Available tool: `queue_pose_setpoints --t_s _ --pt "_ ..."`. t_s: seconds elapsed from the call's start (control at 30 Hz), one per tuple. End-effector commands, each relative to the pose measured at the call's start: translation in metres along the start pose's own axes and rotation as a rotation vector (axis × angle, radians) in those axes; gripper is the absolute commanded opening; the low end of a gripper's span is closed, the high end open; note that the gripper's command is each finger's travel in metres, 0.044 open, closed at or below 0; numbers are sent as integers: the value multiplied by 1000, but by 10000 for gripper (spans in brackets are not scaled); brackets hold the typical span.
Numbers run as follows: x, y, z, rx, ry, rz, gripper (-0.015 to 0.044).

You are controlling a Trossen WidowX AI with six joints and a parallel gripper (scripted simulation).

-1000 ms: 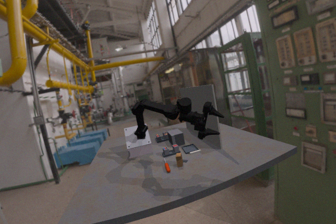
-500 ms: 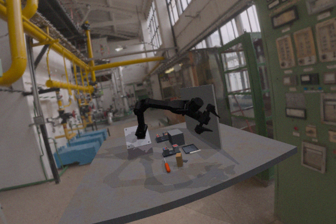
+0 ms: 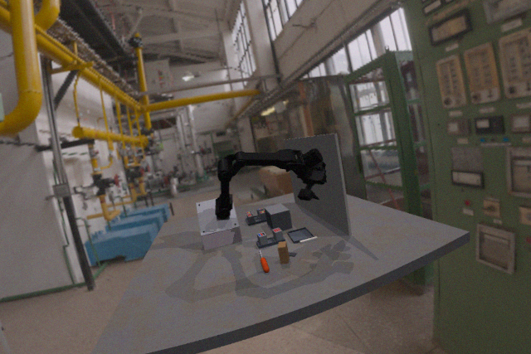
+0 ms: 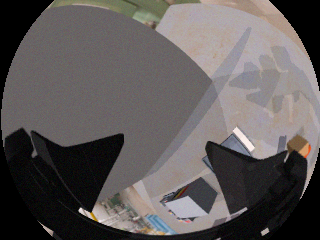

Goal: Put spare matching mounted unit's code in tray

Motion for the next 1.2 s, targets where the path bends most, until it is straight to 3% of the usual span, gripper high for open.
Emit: queue_pose_setpoints --t_s 0.0,0.3,0.57,1.17 --pt "28 -16 -60 173 205 -72 440" --pt "65 -39 -186 411 613 -341 440" --pt "75 -47 -264 435 1043 -615 440" --pt "76 -47 -269 431 1082 -635 440"
Point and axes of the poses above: the point midway between the two fingers, 35 mm back from their tips, its own y axis back along the fingers, its own x axis across the jaws, z = x × y, the point moved 4 cm from there along y, back along the fingers, and after that the axes turned 1 degree about y, right-handed, at the moved point
